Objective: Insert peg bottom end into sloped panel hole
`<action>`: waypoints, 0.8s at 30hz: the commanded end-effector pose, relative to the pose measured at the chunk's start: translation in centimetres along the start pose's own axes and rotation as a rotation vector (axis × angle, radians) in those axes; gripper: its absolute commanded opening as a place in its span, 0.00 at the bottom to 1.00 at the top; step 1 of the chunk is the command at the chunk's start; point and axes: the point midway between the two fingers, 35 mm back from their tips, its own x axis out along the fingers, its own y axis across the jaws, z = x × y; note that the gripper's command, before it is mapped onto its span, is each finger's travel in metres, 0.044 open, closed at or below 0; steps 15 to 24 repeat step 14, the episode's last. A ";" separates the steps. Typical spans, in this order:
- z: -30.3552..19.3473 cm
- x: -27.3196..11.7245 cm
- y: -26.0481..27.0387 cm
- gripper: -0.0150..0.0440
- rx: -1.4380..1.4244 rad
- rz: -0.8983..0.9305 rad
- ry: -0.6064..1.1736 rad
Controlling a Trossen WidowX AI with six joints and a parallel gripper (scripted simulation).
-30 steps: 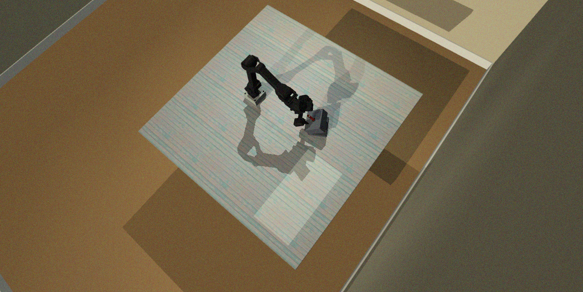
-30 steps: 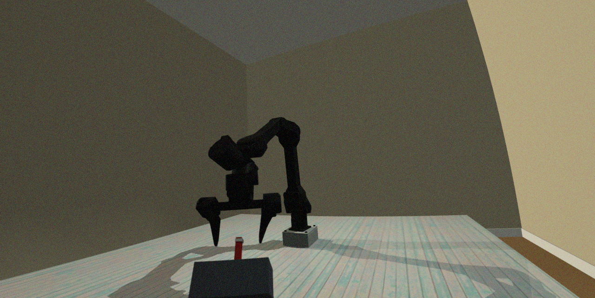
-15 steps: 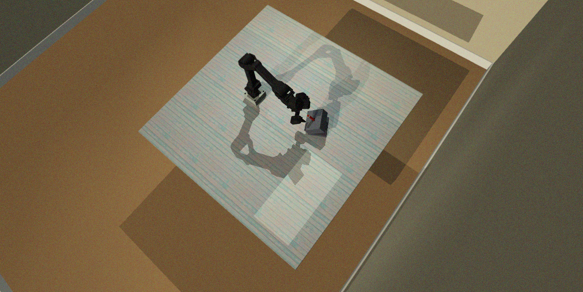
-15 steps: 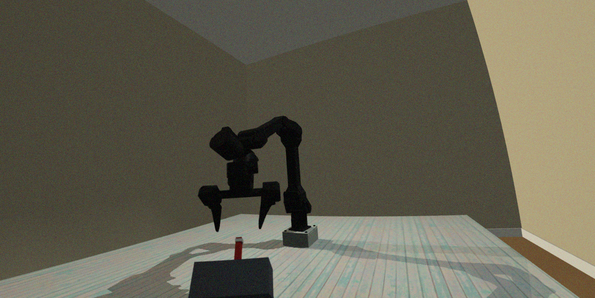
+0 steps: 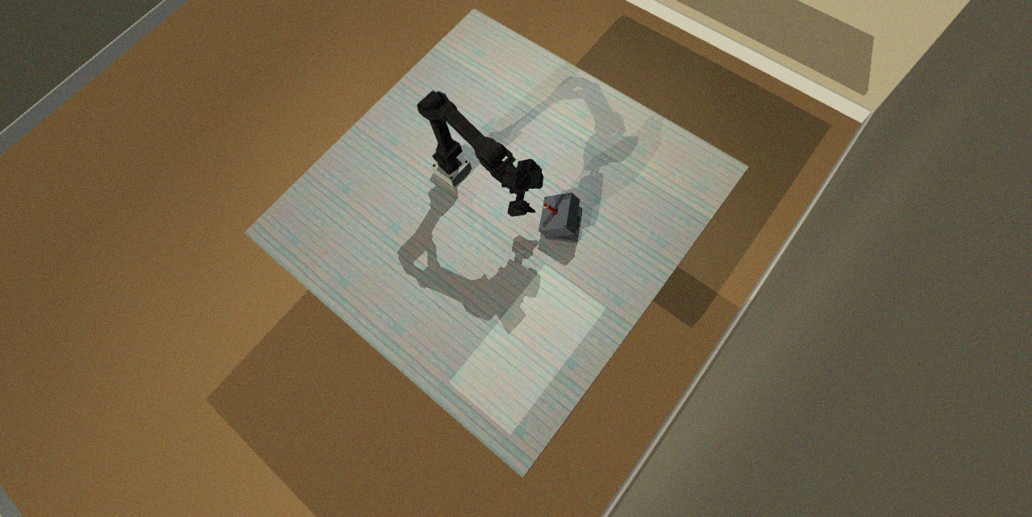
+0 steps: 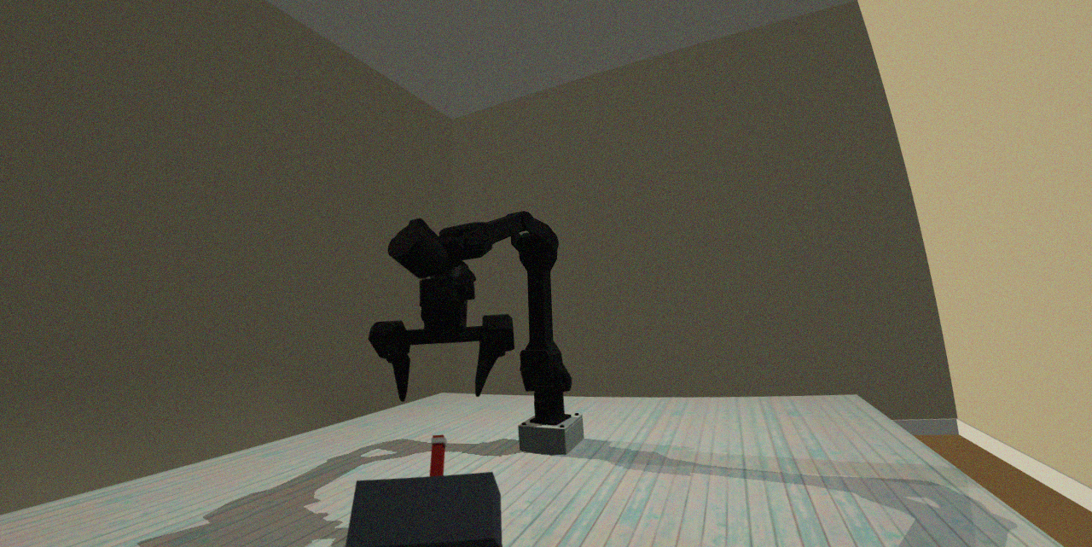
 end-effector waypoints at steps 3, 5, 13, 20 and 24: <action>0.1 -1.0 0.0 1.00 -0.003 0.000 -0.006; 0.0 -1.5 0.0 1.00 -0.003 0.000 -0.006; 0.0 -2.0 0.0 1.00 -0.003 0.000 -0.005; 0.0 -2.0 0.0 1.00 -0.003 0.000 -0.005; 0.0 -2.0 0.0 1.00 -0.003 0.000 -0.005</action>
